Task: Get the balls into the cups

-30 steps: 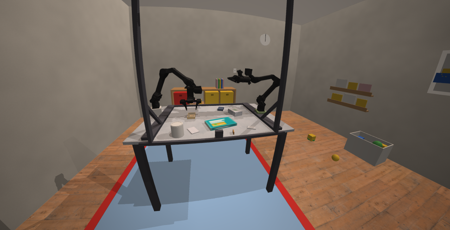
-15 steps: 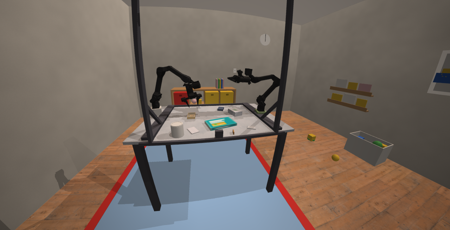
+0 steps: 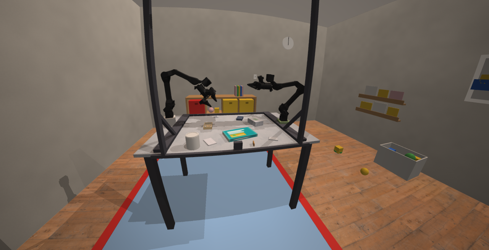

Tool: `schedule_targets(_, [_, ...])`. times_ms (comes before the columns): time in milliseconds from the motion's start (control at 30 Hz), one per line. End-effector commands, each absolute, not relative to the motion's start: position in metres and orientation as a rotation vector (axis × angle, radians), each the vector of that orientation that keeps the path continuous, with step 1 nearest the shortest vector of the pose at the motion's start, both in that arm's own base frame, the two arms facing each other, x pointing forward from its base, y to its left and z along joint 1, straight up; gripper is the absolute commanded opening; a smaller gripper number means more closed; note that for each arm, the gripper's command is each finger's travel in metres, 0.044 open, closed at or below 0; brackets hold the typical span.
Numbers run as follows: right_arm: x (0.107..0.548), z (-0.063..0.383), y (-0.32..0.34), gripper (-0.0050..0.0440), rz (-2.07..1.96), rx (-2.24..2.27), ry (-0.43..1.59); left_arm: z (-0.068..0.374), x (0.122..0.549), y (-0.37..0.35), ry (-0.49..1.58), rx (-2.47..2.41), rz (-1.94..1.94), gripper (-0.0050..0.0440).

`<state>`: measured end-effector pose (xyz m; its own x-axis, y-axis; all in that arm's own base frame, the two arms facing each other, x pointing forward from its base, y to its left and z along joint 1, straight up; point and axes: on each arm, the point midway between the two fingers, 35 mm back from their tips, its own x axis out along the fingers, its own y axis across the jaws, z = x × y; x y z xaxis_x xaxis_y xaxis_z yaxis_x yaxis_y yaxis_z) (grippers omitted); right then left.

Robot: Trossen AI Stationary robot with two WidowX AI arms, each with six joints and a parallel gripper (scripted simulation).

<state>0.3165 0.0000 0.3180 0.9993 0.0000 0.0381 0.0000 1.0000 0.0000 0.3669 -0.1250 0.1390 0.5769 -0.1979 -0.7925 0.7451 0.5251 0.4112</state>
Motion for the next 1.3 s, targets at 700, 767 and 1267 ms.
schedule_targets(700, [0.313, 0.337, 0.0, 0.04, 0.0, 0.0, -0.085, 0.318, 0.321, -0.003, -0.019, 0.03, -0.006, 0.0396])
schedule_targets(767, [0.313, 0.337, 0.0, 0.04, 0.0, 0.0, -0.086, 0.322, 0.317, -0.001, -0.041, 0.013, 0.002, 0.0396])
schedule_targets(1267, [0.313, 0.337, 0.0, 0.04, 0.0, 0.0, -0.086, 0.328, 0.312, 0.001, -0.07, 0.005, 0.005, 0.0396])
